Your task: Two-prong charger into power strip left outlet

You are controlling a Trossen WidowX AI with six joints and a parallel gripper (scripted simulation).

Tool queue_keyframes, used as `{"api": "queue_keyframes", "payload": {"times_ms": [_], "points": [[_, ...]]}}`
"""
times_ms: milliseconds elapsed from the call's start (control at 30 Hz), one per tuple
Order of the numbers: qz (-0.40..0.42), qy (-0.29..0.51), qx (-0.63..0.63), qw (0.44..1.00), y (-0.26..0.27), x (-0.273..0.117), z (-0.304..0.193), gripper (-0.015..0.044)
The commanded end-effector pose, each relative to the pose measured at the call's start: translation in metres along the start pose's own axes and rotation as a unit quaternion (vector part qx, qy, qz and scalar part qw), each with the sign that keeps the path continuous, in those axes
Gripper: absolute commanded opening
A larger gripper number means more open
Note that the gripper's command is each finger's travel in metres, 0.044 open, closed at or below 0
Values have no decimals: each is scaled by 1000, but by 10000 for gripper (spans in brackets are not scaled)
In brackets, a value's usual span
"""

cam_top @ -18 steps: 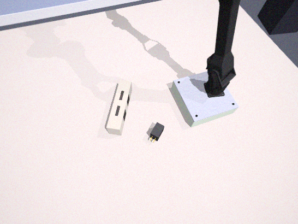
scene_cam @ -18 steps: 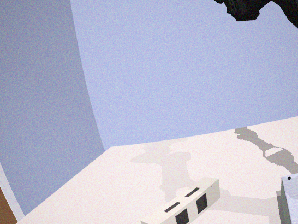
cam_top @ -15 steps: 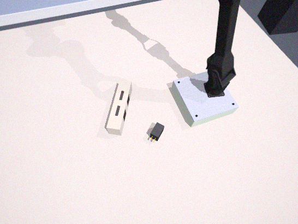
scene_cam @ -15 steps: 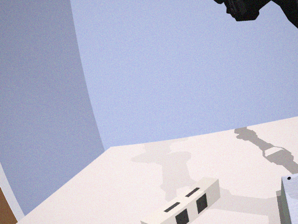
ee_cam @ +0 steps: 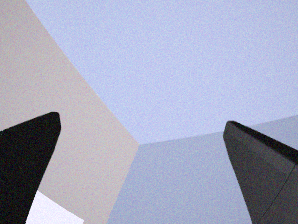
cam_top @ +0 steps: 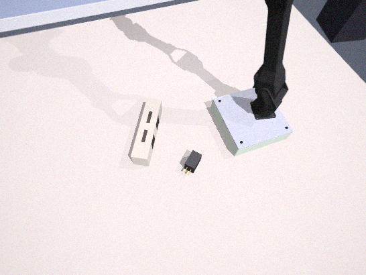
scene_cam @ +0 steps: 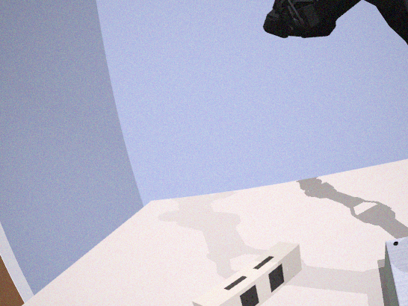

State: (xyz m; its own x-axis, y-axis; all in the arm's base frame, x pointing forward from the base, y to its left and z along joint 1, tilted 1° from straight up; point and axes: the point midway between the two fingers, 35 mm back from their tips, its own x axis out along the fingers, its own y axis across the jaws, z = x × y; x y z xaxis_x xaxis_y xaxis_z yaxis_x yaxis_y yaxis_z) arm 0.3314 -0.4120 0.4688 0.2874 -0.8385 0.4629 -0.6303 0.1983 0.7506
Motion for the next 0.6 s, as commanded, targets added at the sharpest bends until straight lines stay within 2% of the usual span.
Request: {"api": "queue_keyframes", "payload": {"times_ms": [0,267,567], "points": [[-43,17,-48,998,-22,-11,-17,440],[-138,64,-153,977,-76,-44,-51,440],[-227,140,-266,926,-130,-93,-86,440]]}}
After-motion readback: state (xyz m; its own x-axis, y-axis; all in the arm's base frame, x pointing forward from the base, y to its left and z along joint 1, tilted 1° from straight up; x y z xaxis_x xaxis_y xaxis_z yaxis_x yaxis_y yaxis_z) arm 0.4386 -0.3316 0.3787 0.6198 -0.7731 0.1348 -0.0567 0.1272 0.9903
